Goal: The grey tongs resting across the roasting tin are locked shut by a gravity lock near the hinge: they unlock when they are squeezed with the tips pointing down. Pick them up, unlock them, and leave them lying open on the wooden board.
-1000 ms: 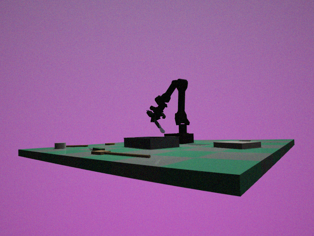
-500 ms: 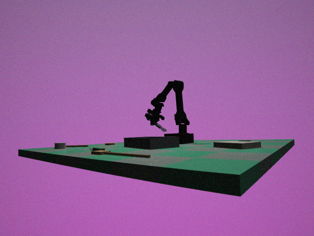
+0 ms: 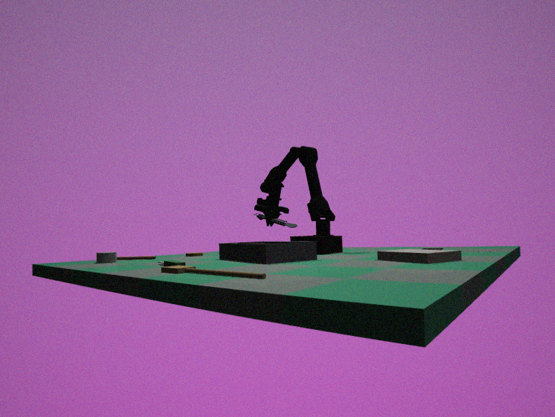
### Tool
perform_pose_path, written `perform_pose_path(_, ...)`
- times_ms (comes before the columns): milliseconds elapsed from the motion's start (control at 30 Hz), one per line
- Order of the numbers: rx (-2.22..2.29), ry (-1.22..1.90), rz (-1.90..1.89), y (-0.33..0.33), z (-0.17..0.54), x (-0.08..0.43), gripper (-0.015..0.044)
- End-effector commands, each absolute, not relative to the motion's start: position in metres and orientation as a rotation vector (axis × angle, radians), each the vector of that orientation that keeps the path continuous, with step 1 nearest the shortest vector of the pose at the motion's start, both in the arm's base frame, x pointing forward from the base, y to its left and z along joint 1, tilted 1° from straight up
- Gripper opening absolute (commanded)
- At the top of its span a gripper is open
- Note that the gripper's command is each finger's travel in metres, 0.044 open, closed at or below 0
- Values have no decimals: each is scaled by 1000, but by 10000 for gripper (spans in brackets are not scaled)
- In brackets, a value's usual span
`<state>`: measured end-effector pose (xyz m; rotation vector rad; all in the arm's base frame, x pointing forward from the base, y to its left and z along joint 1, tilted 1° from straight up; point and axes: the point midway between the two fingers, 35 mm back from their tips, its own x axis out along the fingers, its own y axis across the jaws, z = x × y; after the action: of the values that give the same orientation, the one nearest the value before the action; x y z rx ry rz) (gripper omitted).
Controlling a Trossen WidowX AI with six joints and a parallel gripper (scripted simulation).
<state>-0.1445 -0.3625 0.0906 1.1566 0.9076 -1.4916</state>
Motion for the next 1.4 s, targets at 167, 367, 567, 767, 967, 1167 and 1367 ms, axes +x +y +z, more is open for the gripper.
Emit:
perform_pose_path(167,1261,1042,-1410,-360,83,-143,-150)
perform_pose_path(367,1323,1119,-1357,-357,78,-141,-150)
perform_pose_path(567,1325,1121,-1355,-357,78,-141,-150)
perform_pose_path(767,1325,1121,-1355,-357,76,-141,-150)
perform_pose_path(967,1325,1121,-1355,-358,66,-141,-150)
perform_pose_path(1167,1325,1121,-1355,-358,56,-141,-150)
perform_pose_path(1367,1325,1121,-1355,-359,46,-142,-150)
